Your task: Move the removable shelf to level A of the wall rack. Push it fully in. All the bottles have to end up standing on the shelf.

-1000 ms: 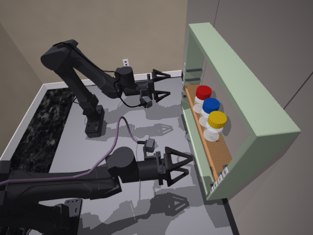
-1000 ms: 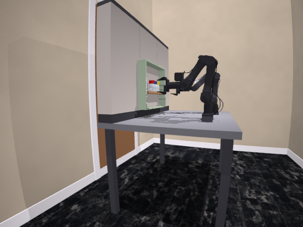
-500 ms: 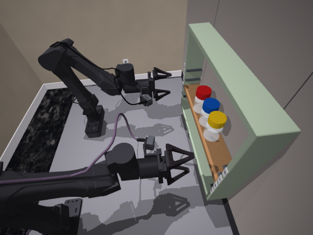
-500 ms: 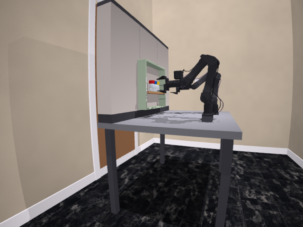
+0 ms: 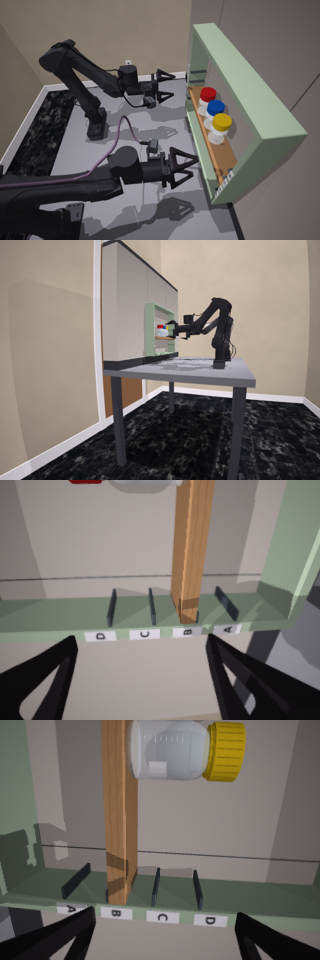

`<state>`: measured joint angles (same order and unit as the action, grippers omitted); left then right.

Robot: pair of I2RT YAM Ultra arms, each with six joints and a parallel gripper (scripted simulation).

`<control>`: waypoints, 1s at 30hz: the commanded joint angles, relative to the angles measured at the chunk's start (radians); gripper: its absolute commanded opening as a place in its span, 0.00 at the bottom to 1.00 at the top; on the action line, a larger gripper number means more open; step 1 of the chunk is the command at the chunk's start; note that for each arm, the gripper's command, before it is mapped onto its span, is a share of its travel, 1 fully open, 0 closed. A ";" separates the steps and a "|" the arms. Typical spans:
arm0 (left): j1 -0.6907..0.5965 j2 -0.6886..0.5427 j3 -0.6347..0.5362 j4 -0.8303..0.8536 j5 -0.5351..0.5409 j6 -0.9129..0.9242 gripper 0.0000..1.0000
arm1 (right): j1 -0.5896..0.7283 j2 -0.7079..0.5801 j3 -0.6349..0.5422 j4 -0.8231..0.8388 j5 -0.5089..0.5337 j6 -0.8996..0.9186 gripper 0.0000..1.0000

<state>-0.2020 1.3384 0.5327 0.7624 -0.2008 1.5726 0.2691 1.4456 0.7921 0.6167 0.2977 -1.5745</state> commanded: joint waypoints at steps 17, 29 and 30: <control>-0.007 0.014 0.023 0.034 -0.007 -0.002 1.00 | 0.003 0.004 0.024 0.016 0.004 0.004 1.00; -0.026 0.061 0.011 0.092 -0.025 -0.002 1.00 | 0.017 0.038 0.011 0.063 0.018 0.004 1.00; -0.028 0.065 0.010 0.098 -0.027 -0.002 1.00 | 0.019 0.042 0.010 0.068 0.020 0.004 1.00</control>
<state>-0.2180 1.3891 0.5331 0.8318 -0.2142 1.5726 0.2764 1.4712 0.7921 0.6514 0.3065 -1.5745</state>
